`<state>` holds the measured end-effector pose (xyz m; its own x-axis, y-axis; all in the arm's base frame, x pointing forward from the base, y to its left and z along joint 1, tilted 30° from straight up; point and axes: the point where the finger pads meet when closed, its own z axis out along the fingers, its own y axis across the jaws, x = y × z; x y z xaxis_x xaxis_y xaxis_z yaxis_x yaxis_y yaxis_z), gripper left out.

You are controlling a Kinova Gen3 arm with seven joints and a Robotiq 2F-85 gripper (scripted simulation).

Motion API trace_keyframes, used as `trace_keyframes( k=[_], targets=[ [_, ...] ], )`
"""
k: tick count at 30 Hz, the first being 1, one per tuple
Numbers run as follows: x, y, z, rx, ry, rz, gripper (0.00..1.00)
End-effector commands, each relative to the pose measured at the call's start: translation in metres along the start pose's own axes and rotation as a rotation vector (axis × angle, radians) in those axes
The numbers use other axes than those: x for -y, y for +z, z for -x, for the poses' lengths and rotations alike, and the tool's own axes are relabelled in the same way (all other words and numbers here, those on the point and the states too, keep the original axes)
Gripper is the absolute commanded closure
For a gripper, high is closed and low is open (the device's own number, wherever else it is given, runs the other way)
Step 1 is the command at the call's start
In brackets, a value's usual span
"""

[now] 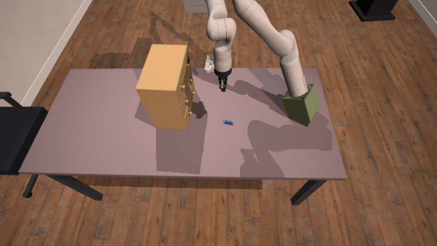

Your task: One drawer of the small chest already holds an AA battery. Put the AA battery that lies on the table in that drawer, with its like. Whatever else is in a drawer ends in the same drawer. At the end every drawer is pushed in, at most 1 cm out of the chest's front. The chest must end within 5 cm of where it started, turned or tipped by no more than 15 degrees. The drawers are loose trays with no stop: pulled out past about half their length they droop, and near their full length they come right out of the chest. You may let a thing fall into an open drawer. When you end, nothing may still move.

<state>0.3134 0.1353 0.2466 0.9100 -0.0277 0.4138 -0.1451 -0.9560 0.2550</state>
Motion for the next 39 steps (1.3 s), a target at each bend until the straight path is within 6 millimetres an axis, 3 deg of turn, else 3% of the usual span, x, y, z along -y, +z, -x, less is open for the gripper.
trace_keyframes(
  k=[1,13,25,39],
  targets=[
    [-0.001,-0.009,-0.002,-0.012,0.008,0.000,1.00],
    [-0.001,-0.017,0.000,-0.013,0.008,0.000,1.00],
    [-0.001,-0.005,-0.010,-0.084,0.008,0.001,1.00],
    [-0.001,0.040,-0.047,-0.362,0.008,0.003,1.00]
  ],
)
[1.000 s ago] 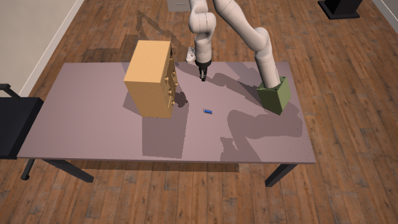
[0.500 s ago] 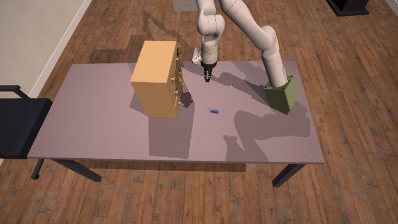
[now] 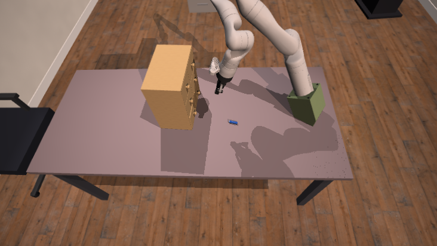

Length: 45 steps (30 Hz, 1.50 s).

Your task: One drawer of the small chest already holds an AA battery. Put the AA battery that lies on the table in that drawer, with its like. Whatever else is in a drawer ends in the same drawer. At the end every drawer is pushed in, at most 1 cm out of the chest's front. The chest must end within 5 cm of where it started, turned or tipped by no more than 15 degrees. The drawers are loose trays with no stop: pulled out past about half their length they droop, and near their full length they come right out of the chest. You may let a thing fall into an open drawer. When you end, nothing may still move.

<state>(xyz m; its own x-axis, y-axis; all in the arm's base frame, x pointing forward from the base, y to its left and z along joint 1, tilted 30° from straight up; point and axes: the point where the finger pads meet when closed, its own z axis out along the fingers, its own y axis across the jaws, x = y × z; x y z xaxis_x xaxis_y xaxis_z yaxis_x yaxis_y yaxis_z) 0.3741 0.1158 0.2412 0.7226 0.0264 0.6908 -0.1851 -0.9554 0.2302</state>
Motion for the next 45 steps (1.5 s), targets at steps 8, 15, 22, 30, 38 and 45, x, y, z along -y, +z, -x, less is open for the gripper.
trace_keyframes(
  k=[8,15,22,30,38,45],
  targets=[
    [0.007,0.027,0.000,-0.145,-0.038,-0.010,1.00],
    [0.008,0.047,-0.007,-0.247,-0.038,-0.011,1.00],
    [0.008,0.054,-0.010,-0.280,-0.038,-0.012,1.00],
    [0.008,0.055,-0.010,-0.286,-0.038,-0.013,0.67],
    [0.008,0.055,-0.010,-0.286,-0.038,-0.013,0.67],
    [0.008,0.055,-0.010,-0.286,-0.038,-0.013,0.67]
  ],
)
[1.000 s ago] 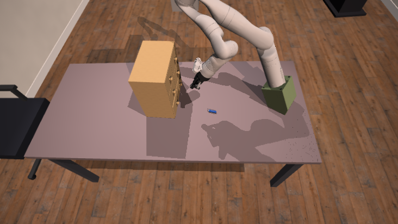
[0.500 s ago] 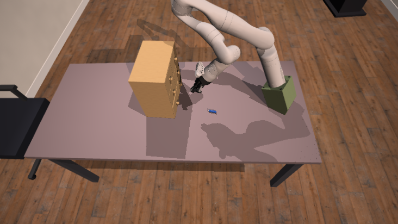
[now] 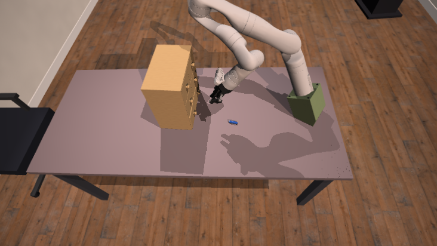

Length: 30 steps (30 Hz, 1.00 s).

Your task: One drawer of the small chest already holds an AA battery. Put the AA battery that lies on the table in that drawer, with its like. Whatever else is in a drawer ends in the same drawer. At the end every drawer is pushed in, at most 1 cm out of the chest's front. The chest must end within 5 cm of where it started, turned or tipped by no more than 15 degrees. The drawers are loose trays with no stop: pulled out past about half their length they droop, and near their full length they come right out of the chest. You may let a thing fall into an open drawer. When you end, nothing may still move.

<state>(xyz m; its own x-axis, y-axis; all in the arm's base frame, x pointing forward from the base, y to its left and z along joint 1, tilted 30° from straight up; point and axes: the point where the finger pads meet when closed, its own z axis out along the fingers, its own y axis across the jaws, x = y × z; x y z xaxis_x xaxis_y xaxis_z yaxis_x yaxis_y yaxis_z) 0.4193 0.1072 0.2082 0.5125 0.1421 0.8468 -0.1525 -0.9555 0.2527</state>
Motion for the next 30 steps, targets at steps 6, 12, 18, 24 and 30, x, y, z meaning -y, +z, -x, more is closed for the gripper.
trace_keyframes(
  k=[6,12,18,24,30],
  targets=[
    [0.000,0.000,-0.001,-0.001,0.000,-0.001,0.67],
    [0.000,0.003,-0.003,-0.001,0.000,-0.001,0.67],
    [0.000,0.014,-0.012,-0.001,0.000,-0.001,0.67],
    [0.000,0.031,-0.025,-0.001,0.000,-0.001,0.67],
    [0.000,0.041,-0.033,-0.001,0.000,-0.001,0.67]
  ],
)
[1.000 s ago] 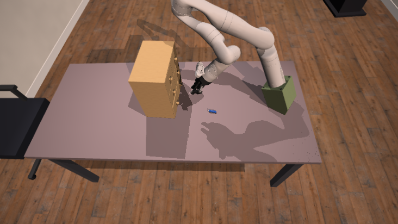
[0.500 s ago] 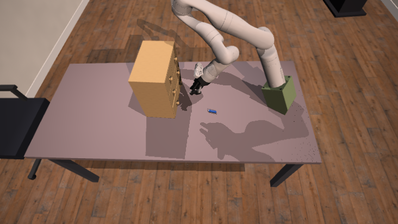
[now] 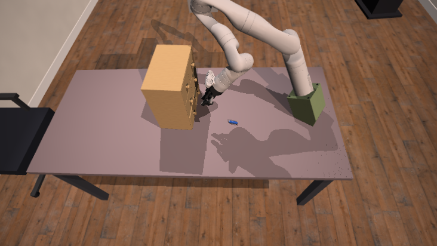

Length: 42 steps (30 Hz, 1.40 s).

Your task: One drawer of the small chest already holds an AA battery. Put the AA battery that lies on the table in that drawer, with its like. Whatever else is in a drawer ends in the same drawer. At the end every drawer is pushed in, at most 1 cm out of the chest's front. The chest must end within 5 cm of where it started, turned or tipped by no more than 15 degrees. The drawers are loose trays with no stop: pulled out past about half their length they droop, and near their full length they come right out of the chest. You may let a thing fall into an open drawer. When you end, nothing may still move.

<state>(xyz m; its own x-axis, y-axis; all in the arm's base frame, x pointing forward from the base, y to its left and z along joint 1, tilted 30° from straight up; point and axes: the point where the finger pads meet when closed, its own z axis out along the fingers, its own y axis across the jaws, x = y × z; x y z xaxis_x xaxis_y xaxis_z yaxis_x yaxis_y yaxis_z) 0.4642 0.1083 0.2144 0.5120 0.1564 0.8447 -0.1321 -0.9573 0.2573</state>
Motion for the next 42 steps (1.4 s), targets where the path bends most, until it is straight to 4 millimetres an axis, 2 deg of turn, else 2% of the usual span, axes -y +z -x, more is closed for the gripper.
trace_keyframes(
  k=[1,9,42],
  targets=[
    [-0.0063,0.0085,-0.0062,0.002,0.014,0.015,0.67],
    [-0.0065,0.0182,-0.0137,0.002,0.014,0.015,0.67],
    [-0.0063,0.0180,-0.0145,0.002,0.014,0.015,0.67]
  ],
)
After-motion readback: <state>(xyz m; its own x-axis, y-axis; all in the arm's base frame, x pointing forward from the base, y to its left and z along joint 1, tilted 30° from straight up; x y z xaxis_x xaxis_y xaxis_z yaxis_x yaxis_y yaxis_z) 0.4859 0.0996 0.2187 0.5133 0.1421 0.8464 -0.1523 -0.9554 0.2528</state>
